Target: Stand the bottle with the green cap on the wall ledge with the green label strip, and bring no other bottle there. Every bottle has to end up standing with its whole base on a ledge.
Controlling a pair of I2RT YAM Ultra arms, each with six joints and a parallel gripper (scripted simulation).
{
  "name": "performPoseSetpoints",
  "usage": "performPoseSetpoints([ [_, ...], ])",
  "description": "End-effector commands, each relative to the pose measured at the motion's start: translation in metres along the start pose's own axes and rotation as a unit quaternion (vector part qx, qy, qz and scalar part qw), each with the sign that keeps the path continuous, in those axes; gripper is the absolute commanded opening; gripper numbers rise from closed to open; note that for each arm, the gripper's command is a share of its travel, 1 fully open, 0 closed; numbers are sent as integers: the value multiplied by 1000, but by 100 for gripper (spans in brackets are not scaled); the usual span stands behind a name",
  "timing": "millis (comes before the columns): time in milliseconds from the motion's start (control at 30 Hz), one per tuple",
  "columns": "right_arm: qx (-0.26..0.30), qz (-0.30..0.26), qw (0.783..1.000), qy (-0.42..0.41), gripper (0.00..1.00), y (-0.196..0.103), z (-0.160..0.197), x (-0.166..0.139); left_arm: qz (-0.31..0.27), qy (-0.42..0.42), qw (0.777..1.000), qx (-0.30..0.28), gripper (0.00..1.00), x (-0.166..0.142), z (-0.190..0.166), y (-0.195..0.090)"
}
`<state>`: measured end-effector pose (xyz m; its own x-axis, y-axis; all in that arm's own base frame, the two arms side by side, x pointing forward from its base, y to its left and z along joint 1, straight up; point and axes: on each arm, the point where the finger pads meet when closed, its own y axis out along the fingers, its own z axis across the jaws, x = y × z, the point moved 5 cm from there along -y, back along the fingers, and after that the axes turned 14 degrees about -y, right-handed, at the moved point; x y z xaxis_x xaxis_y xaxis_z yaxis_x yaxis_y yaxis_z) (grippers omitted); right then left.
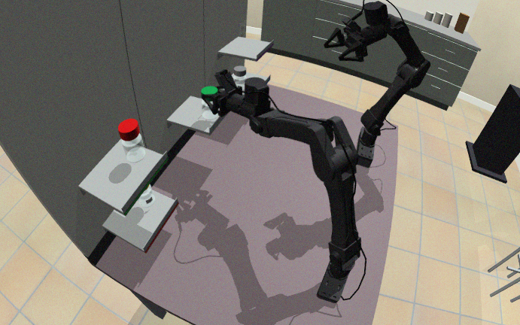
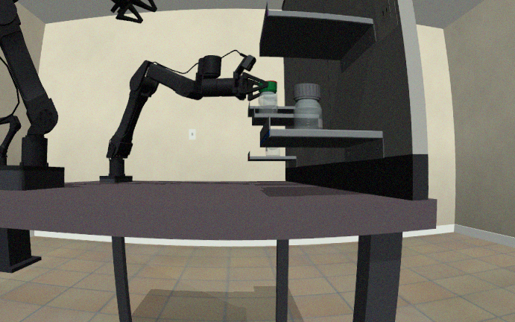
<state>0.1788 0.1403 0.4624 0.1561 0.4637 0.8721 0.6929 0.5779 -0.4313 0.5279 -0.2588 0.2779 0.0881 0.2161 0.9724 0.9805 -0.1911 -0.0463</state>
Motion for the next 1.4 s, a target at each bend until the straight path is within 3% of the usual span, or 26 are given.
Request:
performPoseSetpoints([
  [0,-3,7,1000,3,89,-2,-1,-1,-33,-11,999,-8,62,32,-5,-2],
  [333,-3,7,1000,3,89,-2,-1,-1,-38,-12,999,-9,51,37,-7,-4],
  [467,-3,7,1000,3,89,-2,-1,-1,-38,-12,999,-9,6,37,-7,-4],
  [567,-3,7,1000,3,89,-2,-1,-1,-37,-12,999,-9,40,43,-8,-4],
  [633,-3,7,1000,3,89,-2,-1,-1,-37,-12,999,-9,40,43,-8,-4],
  [667,-3,7,1000,3,89,-2,-1,-1,-37,-12,999,-9,50,47,-9,-5],
  [867,-3,7,1000,3,89,-2,-1,-1,-37,-12,999,-9,50,89,-19,-8],
  [1133,-3,7,1000,3,89,-2,-1,-1,-33,-10,999,-7,50,121,-27,-9],
  [1367,-3,7,1000,3,89,-2,-1,-1,-16,-4,1000,-2,50,119,-26,-9],
])
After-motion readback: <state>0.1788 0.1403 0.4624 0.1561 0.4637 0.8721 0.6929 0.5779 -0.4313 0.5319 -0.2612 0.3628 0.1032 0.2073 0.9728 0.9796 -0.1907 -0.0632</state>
